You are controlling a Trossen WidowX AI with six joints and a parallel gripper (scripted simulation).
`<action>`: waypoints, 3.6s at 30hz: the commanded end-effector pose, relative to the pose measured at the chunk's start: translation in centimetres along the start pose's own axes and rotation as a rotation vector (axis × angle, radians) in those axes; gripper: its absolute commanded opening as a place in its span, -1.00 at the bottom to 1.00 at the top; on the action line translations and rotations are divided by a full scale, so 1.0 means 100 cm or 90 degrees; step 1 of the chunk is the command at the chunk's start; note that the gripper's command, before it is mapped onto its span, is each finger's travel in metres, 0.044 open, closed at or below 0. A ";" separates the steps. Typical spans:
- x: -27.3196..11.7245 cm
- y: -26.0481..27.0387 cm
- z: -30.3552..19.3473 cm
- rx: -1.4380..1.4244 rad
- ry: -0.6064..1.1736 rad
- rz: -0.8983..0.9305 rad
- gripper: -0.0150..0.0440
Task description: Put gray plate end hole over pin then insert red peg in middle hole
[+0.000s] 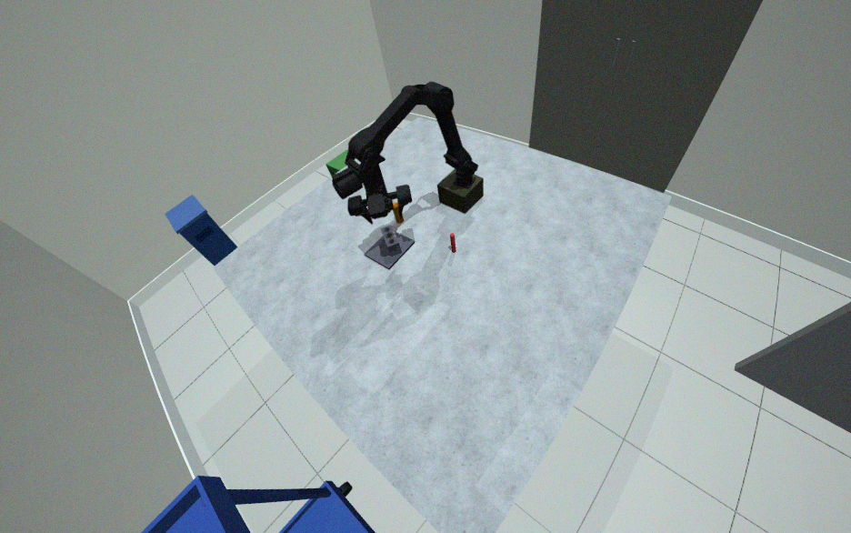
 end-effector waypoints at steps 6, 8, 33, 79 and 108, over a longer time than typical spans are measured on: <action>-0.003 0.059 0.048 0.426 0.000 0.004 1.00; -0.003 0.073 0.057 0.522 0.001 0.005 1.00; -0.002 0.177 0.090 1.192 0.006 0.013 1.00; 0.053 0.183 0.092 1.261 0.007 0.014 1.00; 0.099 0.183 0.091 1.261 0.007 0.013 1.00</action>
Point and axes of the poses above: the point midway between the two fingers, 35 mm back from their tips, its own x axis out along the fingers, its own y axis across the jaws, z = x × y, the point moved 1 cm from there along -x, back along the fingers, and after that the axes turned 8 degrees about -x, right-handed, at the moved point
